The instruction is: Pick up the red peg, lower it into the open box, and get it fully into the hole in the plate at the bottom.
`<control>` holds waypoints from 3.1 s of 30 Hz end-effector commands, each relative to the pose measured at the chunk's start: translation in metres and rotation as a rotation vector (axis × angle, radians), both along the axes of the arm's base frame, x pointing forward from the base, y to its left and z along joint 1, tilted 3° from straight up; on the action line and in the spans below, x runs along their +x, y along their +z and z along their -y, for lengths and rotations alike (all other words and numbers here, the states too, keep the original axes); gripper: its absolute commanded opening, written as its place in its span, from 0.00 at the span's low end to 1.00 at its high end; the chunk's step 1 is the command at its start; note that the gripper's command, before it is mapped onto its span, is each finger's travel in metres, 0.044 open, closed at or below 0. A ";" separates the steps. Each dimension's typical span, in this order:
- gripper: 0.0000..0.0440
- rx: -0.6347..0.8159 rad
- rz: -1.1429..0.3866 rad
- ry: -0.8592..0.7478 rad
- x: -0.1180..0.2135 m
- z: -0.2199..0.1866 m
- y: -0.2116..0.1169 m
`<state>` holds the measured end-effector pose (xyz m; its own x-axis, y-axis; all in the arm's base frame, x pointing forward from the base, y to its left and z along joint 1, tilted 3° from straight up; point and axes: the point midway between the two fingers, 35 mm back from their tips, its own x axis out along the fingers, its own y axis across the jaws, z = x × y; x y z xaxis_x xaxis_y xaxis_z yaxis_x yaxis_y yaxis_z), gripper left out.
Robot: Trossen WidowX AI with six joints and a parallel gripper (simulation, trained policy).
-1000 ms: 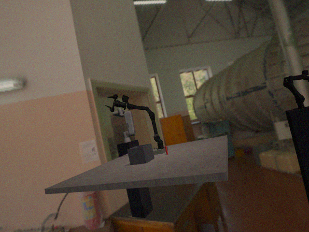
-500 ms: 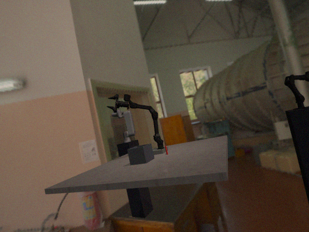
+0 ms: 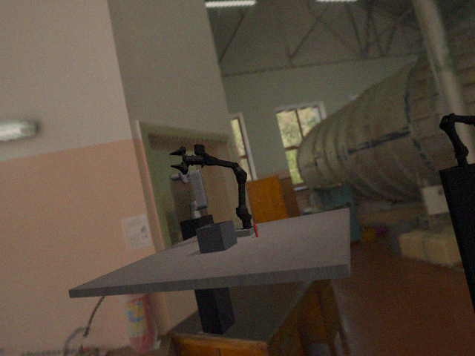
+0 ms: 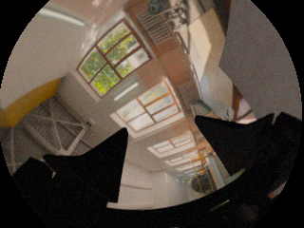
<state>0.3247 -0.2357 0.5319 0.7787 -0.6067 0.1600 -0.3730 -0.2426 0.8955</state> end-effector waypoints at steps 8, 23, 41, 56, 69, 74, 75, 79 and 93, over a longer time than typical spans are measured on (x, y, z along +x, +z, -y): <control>1.00 0.157 -0.033 0.157 0.016 -0.056 -0.031; 1.00 0.337 -0.140 0.372 0.023 -0.135 -0.077; 1.00 0.495 -0.360 0.626 0.008 -0.228 -0.141; 0.99 0.567 -0.649 0.833 -0.025 -0.302 -0.205; 0.97 0.549 -0.984 0.987 -0.069 -0.355 -0.267; 0.97 0.515 -1.123 1.031 -0.088 -0.368 -0.291; 0.97 0.507 -1.151 1.038 -0.092 -0.371 -0.295; 0.97 0.471 -1.261 1.064 -0.107 -0.378 -0.313; 0.99 0.318 -1.602 1.110 -0.150 -0.387 -0.365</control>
<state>0.1839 0.1511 0.1792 0.1261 0.3358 -0.9335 0.9913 -0.0071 0.1313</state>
